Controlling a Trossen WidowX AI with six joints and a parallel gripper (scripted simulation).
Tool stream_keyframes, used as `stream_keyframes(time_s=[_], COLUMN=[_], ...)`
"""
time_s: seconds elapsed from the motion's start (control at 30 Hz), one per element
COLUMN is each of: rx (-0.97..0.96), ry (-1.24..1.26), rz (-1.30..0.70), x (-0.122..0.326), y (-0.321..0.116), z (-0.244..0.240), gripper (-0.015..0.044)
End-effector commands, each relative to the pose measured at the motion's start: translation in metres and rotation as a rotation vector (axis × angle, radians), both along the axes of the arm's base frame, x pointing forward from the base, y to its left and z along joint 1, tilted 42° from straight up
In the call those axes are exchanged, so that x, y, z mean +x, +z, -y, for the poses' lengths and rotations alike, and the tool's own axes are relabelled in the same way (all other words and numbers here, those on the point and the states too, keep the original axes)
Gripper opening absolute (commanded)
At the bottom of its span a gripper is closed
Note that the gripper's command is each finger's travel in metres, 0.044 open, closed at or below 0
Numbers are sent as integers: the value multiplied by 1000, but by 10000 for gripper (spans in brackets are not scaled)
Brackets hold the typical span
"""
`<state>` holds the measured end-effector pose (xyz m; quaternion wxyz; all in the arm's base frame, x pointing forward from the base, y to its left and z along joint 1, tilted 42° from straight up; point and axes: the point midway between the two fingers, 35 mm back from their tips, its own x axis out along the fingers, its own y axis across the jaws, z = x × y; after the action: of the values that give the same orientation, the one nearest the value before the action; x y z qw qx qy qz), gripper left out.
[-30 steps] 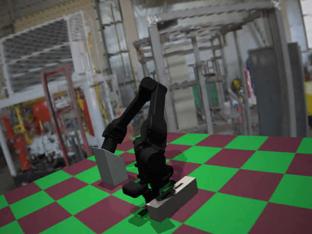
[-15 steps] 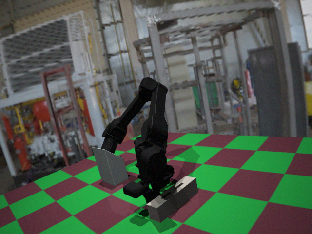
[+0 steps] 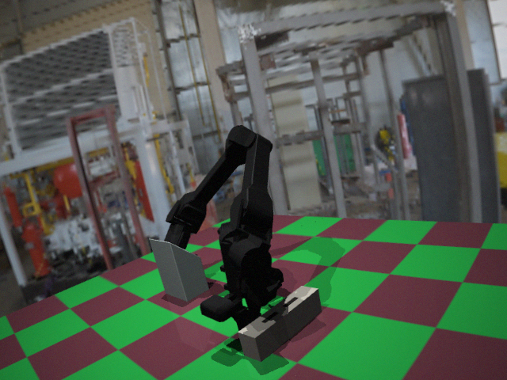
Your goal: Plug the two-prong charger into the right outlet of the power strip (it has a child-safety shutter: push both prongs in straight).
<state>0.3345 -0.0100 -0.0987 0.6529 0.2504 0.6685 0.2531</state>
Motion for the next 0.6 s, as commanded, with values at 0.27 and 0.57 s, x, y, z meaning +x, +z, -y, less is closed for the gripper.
stream_keyframes(time_s=[0.27,0.57], rx=[4,4], ry=[-6,-6], rz=[-4,-4], x=[2,5], y=[1,1], z=[0,0], gripper=[0,0])
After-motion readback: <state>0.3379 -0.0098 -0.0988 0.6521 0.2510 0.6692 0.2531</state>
